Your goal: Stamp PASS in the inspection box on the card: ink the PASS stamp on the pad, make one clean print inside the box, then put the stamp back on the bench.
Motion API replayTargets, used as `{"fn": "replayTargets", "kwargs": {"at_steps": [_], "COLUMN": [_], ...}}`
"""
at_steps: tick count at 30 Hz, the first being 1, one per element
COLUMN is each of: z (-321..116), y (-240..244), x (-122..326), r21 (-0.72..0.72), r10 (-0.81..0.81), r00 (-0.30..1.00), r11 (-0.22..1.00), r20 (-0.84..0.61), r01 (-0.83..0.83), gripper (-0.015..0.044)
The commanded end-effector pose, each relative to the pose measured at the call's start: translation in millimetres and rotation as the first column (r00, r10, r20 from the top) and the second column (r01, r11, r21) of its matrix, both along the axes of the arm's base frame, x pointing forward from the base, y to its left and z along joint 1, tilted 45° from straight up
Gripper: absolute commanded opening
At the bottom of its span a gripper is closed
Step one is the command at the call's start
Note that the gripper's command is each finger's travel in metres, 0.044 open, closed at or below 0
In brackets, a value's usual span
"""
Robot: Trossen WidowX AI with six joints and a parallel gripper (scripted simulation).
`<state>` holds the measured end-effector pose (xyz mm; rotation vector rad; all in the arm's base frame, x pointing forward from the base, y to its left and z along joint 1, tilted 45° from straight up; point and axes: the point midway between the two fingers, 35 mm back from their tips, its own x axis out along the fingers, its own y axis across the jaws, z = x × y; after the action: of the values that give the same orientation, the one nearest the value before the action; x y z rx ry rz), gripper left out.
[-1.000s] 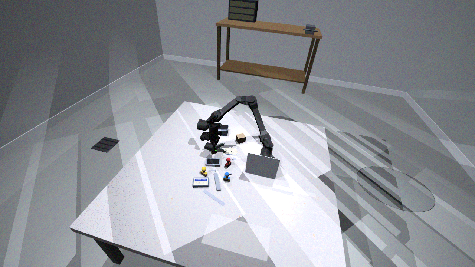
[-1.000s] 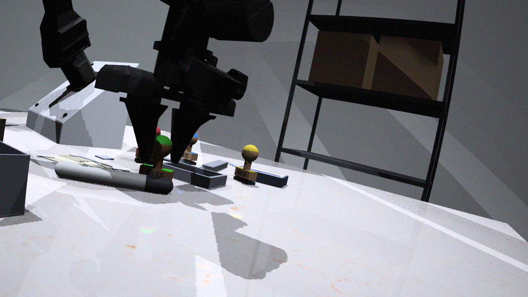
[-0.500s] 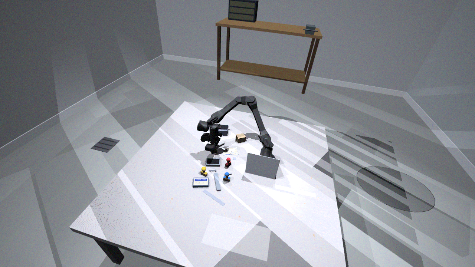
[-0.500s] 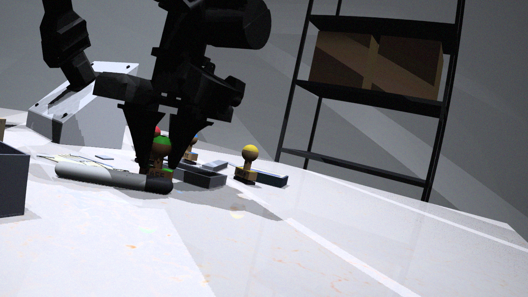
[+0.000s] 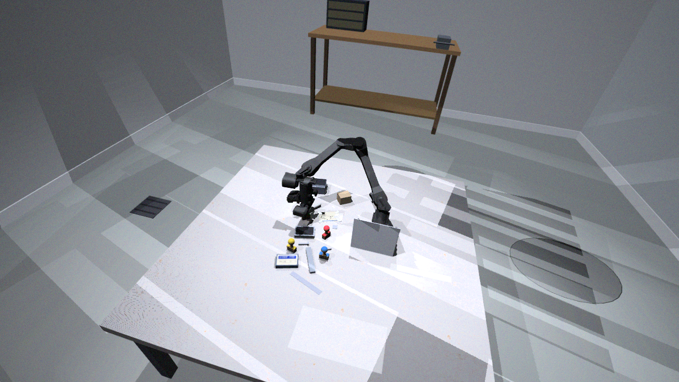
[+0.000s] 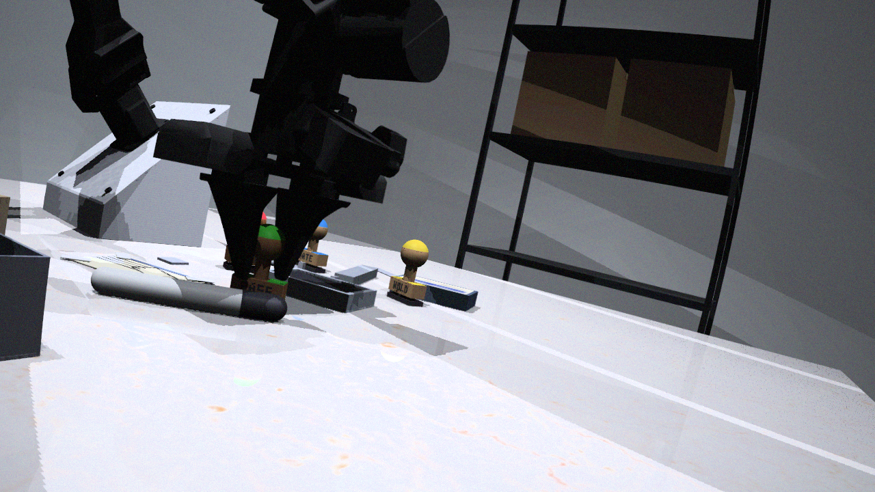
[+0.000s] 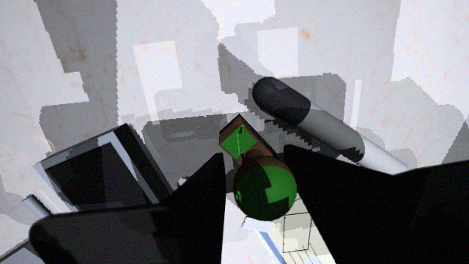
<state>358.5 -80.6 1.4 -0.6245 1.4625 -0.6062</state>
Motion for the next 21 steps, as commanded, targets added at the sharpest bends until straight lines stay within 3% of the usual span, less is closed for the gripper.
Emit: {"fn": "replayTargets", "kwargs": {"at_steps": [1, 11, 14, 21], "z": [0.0, 0.0, 0.5, 2.6], "y": [0.0, 0.0, 0.5, 3.1], "x": [0.0, 0.0, 0.1, 0.4], "r21": [0.0, 0.0, 0.0, 0.001], "r10": [0.0, 0.0, 0.0, 0.0], "r00": [1.0, 1.0, 1.0, 1.0], "r11": [1.0, 1.0, 1.0, 1.0], "r20": [0.0, 0.0, 0.0, 0.0], "r01": [0.0, 0.0, 0.0, 0.0], "gripper": [0.0146, 0.0079, 0.0, 0.0]}}
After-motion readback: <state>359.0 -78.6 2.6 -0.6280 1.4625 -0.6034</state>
